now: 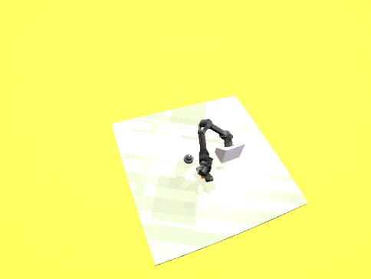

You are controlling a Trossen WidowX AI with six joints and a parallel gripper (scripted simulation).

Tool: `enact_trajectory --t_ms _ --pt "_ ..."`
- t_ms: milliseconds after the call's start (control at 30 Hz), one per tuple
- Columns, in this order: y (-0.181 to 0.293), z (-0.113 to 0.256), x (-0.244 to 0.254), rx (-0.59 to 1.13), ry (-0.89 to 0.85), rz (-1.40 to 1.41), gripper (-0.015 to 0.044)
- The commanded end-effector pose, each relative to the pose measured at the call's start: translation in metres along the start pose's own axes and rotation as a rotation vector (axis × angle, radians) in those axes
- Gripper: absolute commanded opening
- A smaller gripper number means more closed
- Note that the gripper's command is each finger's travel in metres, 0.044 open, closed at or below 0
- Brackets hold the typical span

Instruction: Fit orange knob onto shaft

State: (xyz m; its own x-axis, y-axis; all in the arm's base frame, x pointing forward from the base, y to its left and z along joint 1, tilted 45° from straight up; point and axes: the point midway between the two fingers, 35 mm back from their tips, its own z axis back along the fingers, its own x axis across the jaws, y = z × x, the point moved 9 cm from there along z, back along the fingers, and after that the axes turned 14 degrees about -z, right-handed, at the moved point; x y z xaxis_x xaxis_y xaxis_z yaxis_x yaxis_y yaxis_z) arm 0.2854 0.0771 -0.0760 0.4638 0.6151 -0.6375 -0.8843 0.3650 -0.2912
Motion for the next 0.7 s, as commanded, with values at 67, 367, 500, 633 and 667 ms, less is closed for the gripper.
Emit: enact_trajectory --t_ms 67,367,500,633,667 --pt "-0.0002 0.0006 0.0001 0.002 -0.003 0.183 0.0179" --pt "-0.0002 0.0006 0.0001 0.002 -0.003 0.311 0.0179" --pt "-0.0002 0.0007 0.0001 0.002 -0.003 0.427 0.0179" --pt "-0.0002 0.0007 0.0001 0.001 -0.003 0.567 0.0179" --pt "-0.0002 0.0007 0.0001 0.001 -0.003 0.602 0.0179"
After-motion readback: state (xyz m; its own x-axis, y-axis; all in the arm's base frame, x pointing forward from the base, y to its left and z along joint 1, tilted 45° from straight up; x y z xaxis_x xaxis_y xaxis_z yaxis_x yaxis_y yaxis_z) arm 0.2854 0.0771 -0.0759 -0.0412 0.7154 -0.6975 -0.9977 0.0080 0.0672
